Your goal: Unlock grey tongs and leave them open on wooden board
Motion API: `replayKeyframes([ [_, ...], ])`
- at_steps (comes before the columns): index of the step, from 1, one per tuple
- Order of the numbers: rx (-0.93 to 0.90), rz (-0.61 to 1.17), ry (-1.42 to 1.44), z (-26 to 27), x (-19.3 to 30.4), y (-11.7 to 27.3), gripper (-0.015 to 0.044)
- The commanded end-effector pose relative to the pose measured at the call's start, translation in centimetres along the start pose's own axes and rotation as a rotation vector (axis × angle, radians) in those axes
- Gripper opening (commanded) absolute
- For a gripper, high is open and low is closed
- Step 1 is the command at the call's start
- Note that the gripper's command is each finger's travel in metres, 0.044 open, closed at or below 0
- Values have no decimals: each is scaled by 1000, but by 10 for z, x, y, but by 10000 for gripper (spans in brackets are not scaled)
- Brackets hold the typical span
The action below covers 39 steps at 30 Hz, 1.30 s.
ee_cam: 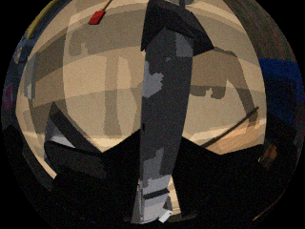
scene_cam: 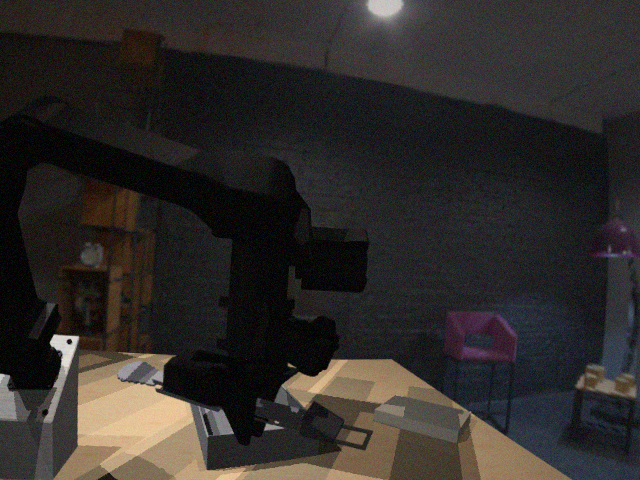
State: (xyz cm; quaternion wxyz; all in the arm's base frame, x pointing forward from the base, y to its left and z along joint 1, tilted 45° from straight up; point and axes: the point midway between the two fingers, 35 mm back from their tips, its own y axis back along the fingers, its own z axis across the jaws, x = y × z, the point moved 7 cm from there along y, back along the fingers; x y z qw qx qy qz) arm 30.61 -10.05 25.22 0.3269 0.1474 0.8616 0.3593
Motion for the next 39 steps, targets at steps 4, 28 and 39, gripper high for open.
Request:
replayKeyframes([
  [4,9,-3,-57,-20,3,3,-150],
  [28,-46,135,-335,-125,14,-32,-150],
  [39,-71,170,-463,-171,31,-41,-150],
])
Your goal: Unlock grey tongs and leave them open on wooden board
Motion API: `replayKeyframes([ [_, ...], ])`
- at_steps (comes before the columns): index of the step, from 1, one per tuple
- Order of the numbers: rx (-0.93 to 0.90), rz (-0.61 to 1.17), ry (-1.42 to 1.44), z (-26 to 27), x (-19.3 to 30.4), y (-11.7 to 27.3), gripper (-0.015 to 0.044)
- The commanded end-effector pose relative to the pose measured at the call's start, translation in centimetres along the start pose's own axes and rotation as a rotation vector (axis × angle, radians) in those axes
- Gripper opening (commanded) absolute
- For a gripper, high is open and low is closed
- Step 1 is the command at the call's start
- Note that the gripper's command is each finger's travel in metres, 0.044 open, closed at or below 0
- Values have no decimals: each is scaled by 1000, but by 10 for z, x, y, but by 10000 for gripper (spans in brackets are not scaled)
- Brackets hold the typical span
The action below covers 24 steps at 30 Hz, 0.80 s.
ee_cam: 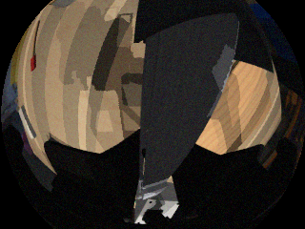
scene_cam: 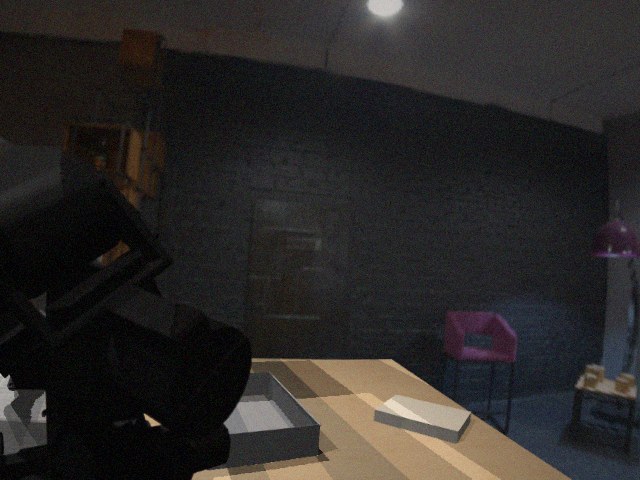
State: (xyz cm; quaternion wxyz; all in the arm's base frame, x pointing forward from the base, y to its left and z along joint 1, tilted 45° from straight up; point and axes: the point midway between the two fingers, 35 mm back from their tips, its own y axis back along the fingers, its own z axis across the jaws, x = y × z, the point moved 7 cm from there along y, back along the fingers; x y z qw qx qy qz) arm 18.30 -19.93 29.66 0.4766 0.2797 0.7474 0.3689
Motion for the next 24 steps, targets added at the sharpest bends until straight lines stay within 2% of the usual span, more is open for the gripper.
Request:
replayKeyframes([
  [1,-18,12,-45,-20,1,-1,-150],
  [24,-63,0,-274,-109,16,3,-150],
])
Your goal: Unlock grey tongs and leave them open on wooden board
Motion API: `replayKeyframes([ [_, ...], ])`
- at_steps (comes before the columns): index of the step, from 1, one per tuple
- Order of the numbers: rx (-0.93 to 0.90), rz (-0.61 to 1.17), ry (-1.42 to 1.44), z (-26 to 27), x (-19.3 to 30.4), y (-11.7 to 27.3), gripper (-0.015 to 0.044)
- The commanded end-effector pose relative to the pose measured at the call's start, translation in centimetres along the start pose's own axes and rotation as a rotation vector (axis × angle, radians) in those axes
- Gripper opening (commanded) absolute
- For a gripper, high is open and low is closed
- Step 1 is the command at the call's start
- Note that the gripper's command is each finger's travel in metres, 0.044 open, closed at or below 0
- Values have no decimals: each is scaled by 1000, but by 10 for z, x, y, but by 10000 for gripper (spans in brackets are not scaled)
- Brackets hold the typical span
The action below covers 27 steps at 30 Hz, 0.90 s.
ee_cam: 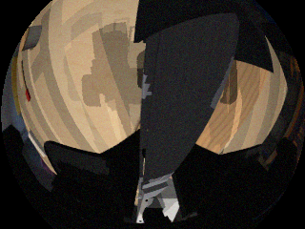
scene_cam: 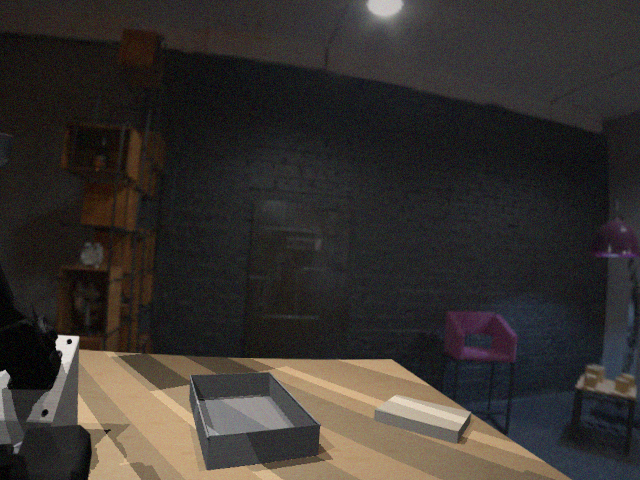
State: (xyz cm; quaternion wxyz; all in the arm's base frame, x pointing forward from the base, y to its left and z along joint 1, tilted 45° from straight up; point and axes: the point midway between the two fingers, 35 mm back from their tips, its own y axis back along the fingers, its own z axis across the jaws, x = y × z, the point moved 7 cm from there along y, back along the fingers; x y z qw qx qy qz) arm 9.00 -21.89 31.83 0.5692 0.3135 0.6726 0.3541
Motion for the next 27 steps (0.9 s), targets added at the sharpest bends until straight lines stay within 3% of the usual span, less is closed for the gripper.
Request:
replayKeyframes([
  [1,-12,-13,-40,-16,3,4,-150],
  [27,-6,-151,-264,-94,25,35,-150],
])
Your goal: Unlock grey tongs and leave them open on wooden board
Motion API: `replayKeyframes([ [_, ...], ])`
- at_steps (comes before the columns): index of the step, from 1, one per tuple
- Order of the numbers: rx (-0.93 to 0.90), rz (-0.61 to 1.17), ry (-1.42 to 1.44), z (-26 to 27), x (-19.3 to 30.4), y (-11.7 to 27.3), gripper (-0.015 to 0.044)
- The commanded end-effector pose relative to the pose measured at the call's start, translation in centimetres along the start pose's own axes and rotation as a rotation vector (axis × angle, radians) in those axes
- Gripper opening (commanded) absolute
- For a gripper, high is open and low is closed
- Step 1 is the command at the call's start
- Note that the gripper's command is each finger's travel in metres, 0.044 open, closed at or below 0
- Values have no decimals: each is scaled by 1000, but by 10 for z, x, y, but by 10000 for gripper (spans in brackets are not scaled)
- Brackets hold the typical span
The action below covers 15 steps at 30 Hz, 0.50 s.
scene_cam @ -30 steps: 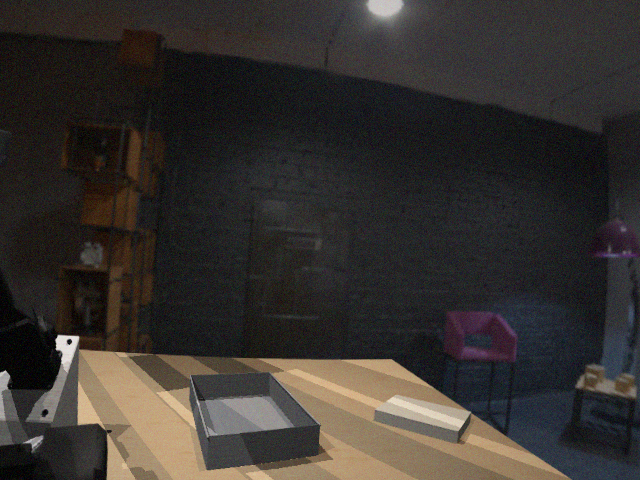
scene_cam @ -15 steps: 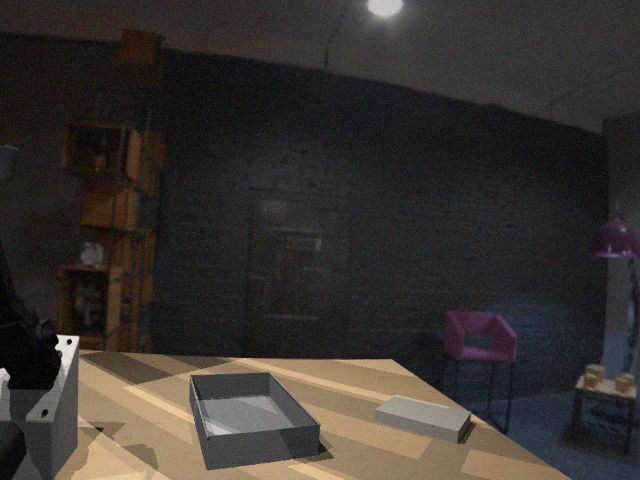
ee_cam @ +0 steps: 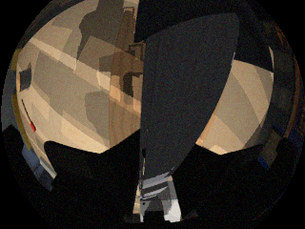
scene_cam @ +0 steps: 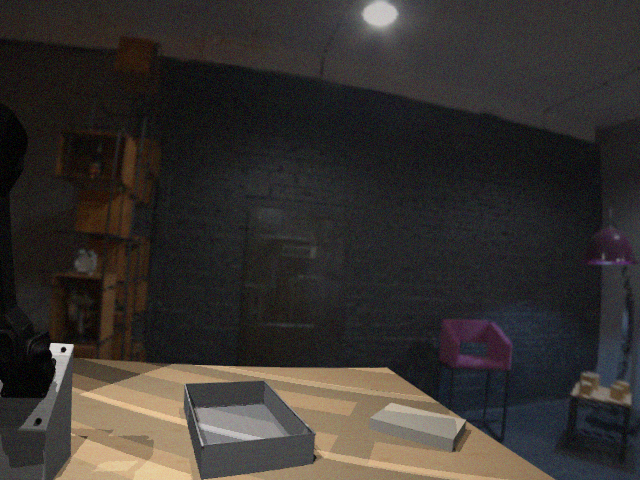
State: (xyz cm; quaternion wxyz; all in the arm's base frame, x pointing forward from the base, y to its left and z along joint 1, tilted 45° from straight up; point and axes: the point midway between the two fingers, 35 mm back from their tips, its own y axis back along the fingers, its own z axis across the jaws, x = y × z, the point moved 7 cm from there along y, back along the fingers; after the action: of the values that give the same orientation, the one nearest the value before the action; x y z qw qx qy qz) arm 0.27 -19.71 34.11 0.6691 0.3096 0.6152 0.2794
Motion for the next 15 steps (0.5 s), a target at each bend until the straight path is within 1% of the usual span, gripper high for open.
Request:
replayKeyframes([
  [1,1,-33,-26,-11,4,8,-150],
  [9,19,-93,-75,-29,9,21,-150],
  [15,21,-98,-79,-31,10,22,-150],
])
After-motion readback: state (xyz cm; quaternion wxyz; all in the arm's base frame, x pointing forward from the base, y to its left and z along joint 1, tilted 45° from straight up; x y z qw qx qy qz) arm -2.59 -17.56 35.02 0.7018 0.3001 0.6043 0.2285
